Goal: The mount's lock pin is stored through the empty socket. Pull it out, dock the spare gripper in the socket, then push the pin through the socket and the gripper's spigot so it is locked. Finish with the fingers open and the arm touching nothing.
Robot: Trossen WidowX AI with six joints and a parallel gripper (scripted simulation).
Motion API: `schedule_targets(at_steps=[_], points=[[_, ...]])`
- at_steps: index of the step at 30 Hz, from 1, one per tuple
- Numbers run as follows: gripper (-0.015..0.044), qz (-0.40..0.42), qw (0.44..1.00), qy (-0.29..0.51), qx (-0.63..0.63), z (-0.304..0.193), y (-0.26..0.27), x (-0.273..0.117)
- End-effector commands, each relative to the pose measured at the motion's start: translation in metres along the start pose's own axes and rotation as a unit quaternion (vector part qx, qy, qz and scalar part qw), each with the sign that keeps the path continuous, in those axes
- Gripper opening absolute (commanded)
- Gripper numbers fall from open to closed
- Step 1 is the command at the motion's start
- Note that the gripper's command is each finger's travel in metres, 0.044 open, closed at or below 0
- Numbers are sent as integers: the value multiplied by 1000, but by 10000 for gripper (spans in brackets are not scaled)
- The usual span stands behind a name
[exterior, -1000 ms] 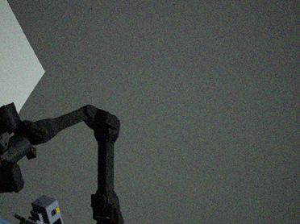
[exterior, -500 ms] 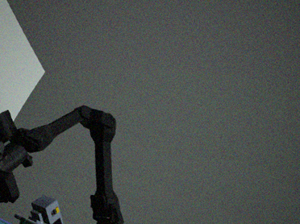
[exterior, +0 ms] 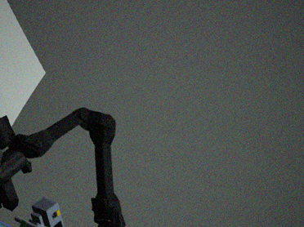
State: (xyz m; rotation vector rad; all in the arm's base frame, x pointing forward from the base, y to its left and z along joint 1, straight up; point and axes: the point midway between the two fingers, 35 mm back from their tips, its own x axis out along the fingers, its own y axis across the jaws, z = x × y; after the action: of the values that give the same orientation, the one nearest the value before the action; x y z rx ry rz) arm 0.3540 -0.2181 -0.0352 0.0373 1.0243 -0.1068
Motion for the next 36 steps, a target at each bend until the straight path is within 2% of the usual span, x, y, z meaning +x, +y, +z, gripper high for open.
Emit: schedule_targets(at_steps=[1, 4, 13, 30, 36], points=[[256, 2, 1000, -1, -2, 0, 0, 0], [236, 2, 1000, -1, -2, 0, 0, 0], [0, 2, 1000, -2, -2, 17, -2, -21], [0, 1, 1000, -2, -2, 59, -1, -101], [0, 3, 1000, 3, 1, 56, 0, -98]])
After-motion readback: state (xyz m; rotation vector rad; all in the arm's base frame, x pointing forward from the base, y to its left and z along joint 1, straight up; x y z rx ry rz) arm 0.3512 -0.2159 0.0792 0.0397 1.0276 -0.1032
